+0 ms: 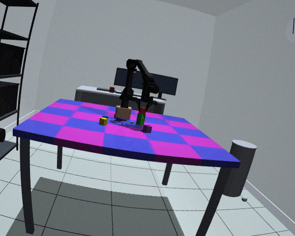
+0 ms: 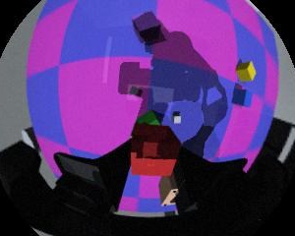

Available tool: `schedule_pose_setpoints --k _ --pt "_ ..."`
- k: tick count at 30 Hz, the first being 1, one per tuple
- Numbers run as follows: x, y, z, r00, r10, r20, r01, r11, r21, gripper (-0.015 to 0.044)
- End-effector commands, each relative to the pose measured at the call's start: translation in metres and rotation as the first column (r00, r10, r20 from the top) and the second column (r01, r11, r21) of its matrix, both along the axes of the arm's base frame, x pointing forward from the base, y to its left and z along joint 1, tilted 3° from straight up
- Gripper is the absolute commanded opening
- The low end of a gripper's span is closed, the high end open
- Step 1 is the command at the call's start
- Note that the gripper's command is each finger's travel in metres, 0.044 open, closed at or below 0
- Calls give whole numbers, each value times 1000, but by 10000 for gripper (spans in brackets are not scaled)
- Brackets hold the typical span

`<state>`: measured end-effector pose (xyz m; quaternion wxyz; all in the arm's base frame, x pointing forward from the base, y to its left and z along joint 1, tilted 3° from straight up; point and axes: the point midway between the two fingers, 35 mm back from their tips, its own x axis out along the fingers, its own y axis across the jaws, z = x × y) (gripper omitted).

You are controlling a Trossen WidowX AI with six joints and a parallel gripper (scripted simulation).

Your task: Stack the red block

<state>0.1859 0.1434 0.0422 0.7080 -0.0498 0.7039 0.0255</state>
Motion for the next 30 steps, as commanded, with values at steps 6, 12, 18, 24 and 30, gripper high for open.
schedule_pose_setpoints --k 6,12,18,24,30 --pt "-1 0 0 1000 -4 -3 4 1000 4 0" --pt "-1 -1 1 1000 0 -6 0 1000 -5 79" --pt "-1 -1 1 1000 0 -6 0 1000 -5 236" --pt "-1 -1 1 1000 0 -6 0 1000 -5 394" --pt "-1 -1 1 1000 0 -6 0 1000 -5 440"
